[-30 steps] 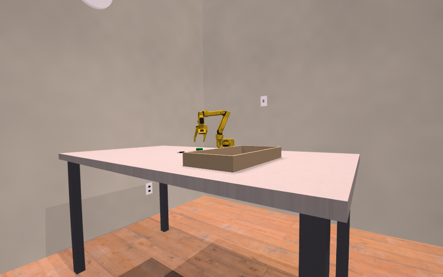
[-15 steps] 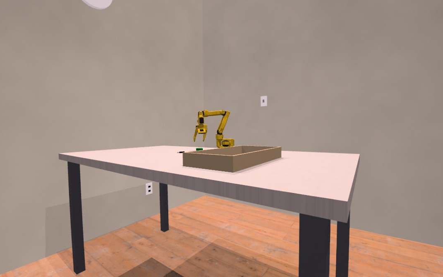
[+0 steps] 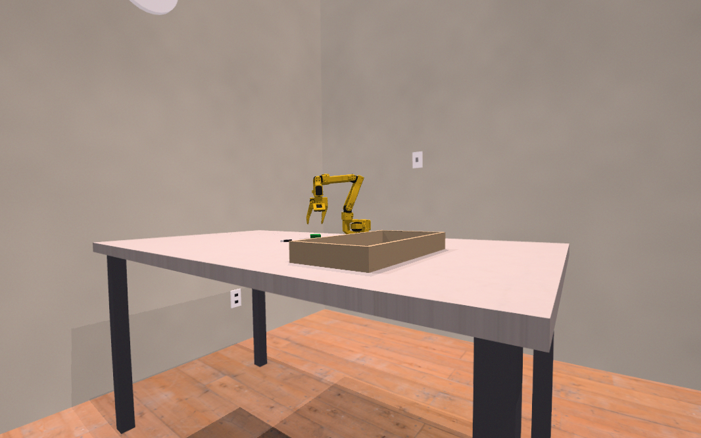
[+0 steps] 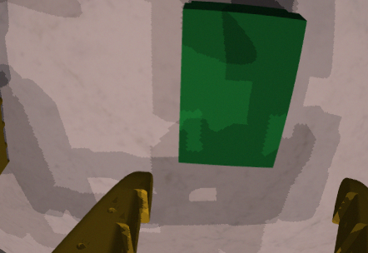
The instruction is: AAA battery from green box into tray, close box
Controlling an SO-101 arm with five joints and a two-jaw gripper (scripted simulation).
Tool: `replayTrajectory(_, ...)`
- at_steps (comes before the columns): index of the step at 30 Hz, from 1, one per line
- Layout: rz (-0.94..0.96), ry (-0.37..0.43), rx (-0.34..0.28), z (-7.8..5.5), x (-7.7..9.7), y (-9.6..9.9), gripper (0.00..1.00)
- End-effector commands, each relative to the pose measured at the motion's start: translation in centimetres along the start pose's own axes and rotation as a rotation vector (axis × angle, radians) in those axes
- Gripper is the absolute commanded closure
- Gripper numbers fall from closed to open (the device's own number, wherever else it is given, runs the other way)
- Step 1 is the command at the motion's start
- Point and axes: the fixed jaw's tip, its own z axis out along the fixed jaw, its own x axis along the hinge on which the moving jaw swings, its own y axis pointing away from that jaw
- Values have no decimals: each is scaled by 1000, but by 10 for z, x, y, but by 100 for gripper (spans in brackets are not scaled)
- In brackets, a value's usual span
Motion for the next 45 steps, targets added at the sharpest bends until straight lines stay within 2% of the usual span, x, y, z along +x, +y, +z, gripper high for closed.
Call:
replayTrajectory(1, 1, -5, 34, -4, 0, -6, 71)
replayTrajectory(11, 1, -5, 34, 5, 0, -7, 71)
replayTrajectory(26, 1, -5, 34, 34, 0, -8, 71)
replayTrajectory(36, 1, -5, 34, 42, 0, -7, 71)
replayTrajectory(45, 1, -5, 34, 44, 0, -7, 71)
